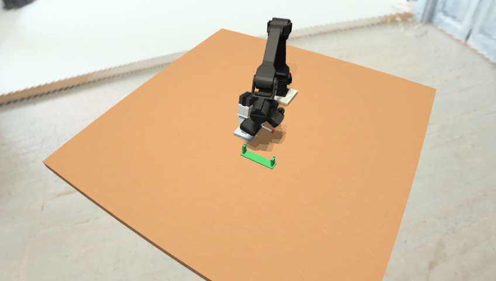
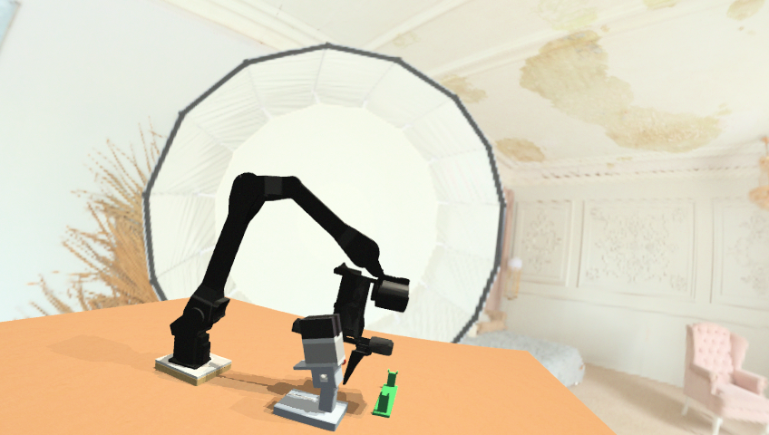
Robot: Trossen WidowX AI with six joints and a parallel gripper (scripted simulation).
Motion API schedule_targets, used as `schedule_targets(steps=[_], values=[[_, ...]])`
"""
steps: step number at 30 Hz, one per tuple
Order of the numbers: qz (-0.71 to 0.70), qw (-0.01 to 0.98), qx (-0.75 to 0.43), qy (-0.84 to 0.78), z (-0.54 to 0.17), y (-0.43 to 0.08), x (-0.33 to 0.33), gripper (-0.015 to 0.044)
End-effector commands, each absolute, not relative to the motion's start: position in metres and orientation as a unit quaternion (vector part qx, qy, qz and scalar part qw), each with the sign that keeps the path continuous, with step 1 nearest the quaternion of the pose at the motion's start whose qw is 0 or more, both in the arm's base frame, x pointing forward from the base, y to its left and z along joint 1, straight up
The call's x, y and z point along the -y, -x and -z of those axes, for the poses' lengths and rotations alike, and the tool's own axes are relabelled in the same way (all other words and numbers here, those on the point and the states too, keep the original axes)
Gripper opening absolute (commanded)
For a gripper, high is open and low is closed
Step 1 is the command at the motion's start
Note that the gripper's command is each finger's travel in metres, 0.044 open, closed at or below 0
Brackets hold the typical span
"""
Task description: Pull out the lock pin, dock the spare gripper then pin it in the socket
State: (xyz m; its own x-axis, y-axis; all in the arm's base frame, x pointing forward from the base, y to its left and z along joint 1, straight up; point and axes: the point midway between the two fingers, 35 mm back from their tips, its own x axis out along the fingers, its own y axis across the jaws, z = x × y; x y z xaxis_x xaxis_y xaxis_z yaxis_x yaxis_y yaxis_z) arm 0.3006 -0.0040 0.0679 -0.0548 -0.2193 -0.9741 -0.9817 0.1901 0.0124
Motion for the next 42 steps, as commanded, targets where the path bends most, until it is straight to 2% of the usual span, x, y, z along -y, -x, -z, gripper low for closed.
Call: schedule_targets(steps=[1,42], values=[[-0.399,0.477,-0.607,0.495,-0.073,-0.301,0.001,0.02],[-0.4,0.471,-0.603,0.504,-0.147,-0.311,-0.054,0.02]])
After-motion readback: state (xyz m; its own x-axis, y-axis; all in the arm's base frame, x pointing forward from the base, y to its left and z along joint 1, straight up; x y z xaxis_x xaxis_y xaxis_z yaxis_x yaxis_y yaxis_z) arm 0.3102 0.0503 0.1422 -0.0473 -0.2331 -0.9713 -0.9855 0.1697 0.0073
